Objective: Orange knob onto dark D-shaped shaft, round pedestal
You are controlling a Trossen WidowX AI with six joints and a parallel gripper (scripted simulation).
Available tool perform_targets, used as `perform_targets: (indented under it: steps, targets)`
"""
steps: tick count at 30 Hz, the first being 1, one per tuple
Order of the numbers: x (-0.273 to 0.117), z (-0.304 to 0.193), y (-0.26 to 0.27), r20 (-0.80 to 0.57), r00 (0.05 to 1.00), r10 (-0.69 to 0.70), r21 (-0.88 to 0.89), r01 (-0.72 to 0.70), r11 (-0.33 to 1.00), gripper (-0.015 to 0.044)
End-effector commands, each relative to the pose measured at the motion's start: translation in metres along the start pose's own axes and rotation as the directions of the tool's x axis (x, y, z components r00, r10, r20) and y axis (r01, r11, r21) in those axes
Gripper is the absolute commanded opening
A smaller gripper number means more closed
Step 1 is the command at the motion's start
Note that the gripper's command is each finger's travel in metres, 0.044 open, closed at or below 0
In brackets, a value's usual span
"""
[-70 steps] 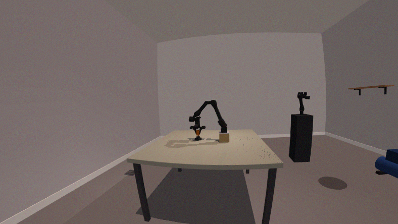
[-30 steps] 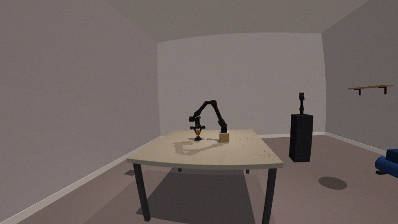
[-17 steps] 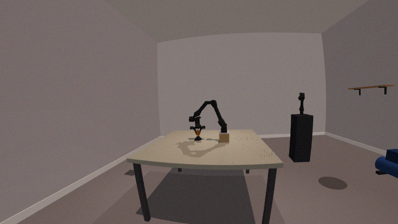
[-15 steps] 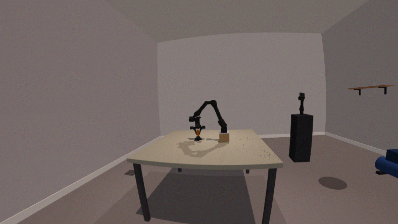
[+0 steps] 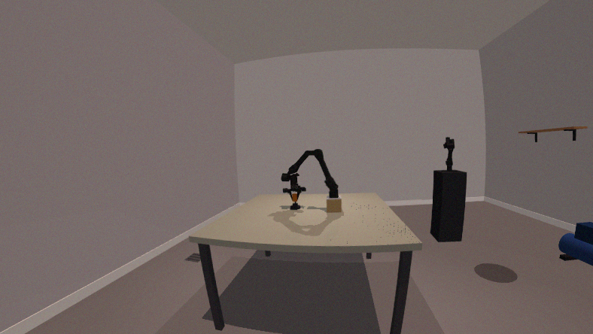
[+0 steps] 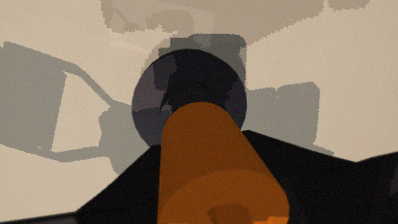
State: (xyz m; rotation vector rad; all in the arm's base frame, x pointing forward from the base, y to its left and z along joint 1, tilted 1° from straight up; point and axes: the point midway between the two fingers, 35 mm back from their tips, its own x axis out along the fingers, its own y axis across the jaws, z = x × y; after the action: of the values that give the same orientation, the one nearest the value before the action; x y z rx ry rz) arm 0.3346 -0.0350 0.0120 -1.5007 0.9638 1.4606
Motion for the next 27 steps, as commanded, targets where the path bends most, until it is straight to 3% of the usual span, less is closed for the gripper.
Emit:
perform_targets:
  steps: [1,27]
  targets:
    - [-0.0014,-0.0014,-0.0021,0.000,1.000,-0.005,-0.080,0.005,0.997,0.0000]
    - [0.0036,0.0005,-0.0003,0.000,1.000,-0.005,-0.079,0.005,0.997,0.0000]
